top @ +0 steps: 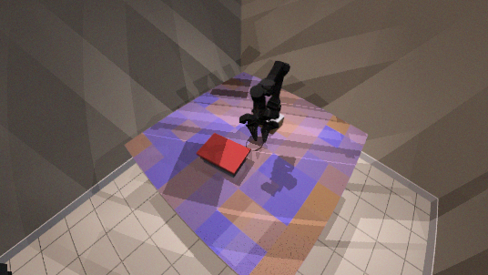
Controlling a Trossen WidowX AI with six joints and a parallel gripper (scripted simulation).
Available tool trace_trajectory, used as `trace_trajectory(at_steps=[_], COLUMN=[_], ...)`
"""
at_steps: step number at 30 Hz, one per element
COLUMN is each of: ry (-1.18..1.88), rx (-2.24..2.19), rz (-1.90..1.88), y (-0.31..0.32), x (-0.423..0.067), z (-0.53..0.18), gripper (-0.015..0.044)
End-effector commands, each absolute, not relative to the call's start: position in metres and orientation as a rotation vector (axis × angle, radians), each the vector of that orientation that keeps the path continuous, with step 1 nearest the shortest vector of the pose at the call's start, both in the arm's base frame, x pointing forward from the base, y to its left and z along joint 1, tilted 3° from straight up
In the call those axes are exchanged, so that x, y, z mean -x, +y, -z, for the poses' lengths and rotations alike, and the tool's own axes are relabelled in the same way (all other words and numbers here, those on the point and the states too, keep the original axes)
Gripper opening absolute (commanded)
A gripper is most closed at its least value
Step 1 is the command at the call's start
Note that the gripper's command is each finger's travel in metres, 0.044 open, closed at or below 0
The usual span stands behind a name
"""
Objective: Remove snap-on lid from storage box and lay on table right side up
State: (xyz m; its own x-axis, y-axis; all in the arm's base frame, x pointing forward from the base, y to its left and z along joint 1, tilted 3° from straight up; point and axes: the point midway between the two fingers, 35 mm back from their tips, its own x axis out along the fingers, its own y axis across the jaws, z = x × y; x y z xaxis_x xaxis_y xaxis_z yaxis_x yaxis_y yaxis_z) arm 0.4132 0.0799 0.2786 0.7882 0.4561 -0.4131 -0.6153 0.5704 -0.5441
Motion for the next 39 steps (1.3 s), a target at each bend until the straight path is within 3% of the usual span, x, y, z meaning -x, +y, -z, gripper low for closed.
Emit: trace_trajectory(at_steps=[1, 15, 28, 39], ry=[0.449, 0.616, 0.536, 0.527], rx=[0.205, -0.674, -1.496, -1.534], rz=[-0.420, 0.030, 0.490, 0.511], y=[0.018, -0.064, -0.114, -0.116], x=[-0.392, -0.341, -0.280, -0.277], z=[-0.250, -0.194, -0.142, -0.140], gripper=[0.0235, 0.0235, 0.0235, 0.0235])
